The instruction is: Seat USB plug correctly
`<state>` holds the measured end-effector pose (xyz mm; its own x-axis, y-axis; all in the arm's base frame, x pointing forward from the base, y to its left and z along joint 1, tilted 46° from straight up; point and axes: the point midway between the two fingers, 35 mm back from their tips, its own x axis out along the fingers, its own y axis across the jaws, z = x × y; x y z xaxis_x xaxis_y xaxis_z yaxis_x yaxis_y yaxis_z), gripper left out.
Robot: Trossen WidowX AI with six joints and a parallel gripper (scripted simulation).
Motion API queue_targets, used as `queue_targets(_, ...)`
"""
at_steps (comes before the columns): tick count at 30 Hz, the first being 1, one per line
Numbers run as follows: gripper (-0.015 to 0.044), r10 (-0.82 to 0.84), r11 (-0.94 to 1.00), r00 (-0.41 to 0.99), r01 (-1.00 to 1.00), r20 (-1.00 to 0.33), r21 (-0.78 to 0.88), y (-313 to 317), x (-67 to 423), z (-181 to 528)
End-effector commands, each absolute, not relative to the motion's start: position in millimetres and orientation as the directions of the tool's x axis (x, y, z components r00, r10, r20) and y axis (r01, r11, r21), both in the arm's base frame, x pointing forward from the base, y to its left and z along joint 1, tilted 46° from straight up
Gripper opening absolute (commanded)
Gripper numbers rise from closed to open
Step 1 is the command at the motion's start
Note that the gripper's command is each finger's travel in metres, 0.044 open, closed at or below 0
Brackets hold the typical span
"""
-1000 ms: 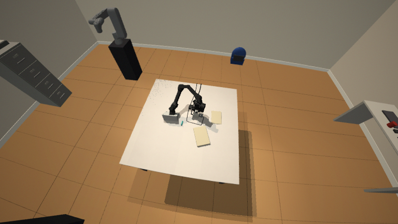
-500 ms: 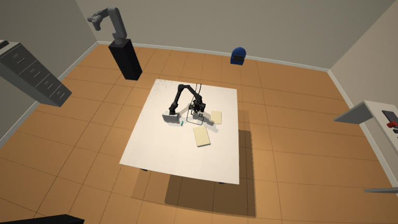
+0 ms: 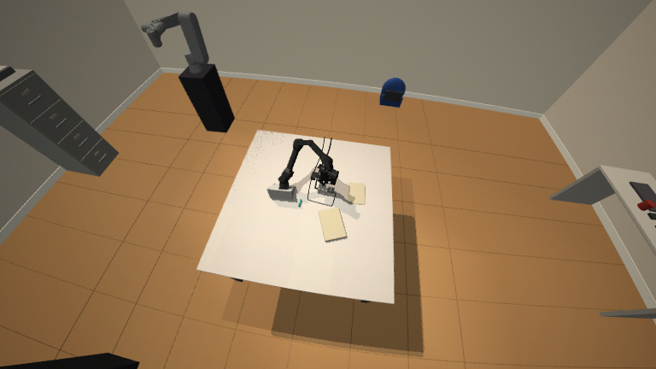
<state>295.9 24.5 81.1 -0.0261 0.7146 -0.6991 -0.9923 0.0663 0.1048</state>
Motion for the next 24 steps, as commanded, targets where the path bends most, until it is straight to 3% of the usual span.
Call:
queue_targets(1, 0.0, 0.712, 0.067, -0.02, -0.993, -0.702, 0.097, 21, 298, 84)
queue_targets(24, 0.0, 0.712, 0.067, -0.021, -0.993, -0.702, 0.097, 10, 298, 94)
